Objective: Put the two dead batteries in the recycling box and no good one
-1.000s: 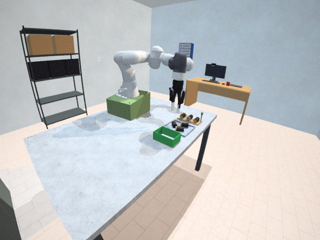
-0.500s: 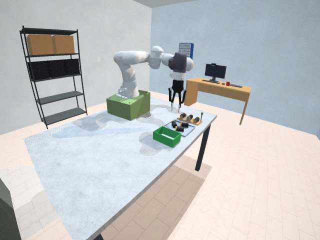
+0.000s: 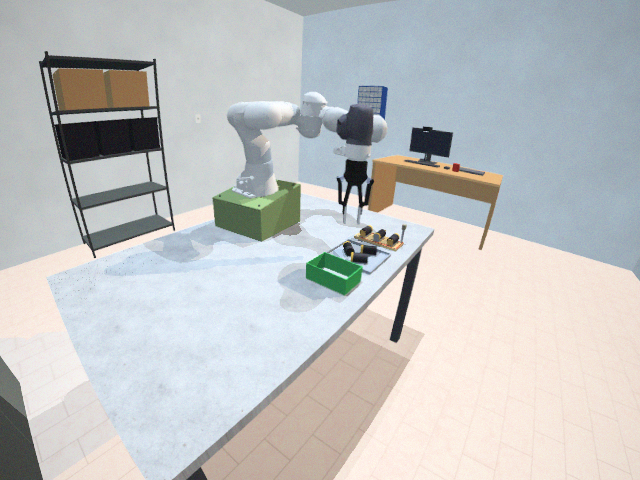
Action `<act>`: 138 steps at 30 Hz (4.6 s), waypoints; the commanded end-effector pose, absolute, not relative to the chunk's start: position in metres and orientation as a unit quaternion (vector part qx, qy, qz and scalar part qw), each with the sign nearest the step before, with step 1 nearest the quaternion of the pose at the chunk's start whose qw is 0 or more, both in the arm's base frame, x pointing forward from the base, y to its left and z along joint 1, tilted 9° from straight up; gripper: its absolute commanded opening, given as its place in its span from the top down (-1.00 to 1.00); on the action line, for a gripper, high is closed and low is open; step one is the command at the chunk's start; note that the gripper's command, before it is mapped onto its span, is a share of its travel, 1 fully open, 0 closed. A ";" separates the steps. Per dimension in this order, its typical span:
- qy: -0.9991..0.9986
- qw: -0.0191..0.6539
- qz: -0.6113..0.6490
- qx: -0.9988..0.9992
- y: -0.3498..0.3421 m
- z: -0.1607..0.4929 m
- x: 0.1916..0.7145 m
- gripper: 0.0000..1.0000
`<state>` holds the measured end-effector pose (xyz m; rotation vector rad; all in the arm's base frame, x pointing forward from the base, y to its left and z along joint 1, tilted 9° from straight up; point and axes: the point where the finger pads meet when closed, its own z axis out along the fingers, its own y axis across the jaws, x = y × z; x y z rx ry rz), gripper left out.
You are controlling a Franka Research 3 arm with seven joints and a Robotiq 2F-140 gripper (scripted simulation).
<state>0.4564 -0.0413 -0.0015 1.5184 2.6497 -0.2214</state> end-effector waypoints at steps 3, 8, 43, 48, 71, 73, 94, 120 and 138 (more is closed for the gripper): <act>0.889 0.037 -0.073 0.451 -0.045 -0.029 0.457 0.41; 0.889 0.037 -0.073 0.451 -0.050 -0.057 0.457 0.41; 0.889 0.037 -0.073 0.451 -0.052 -0.070 0.457 0.41; 0.889 0.037 -0.073 0.451 -0.052 -0.070 0.457 0.41; 0.889 0.037 -0.073 0.451 -0.053 -0.070 0.458 0.41; 0.889 0.037 -0.073 0.451 -0.053 -0.070 0.458 0.41; 0.889 0.037 -0.073 0.451 -0.053 -0.073 0.458 0.41; 0.889 0.037 -0.073 0.451 -0.060 -0.115 0.458 0.41; 0.889 0.037 -0.073 0.451 -0.060 -0.115 0.458 0.68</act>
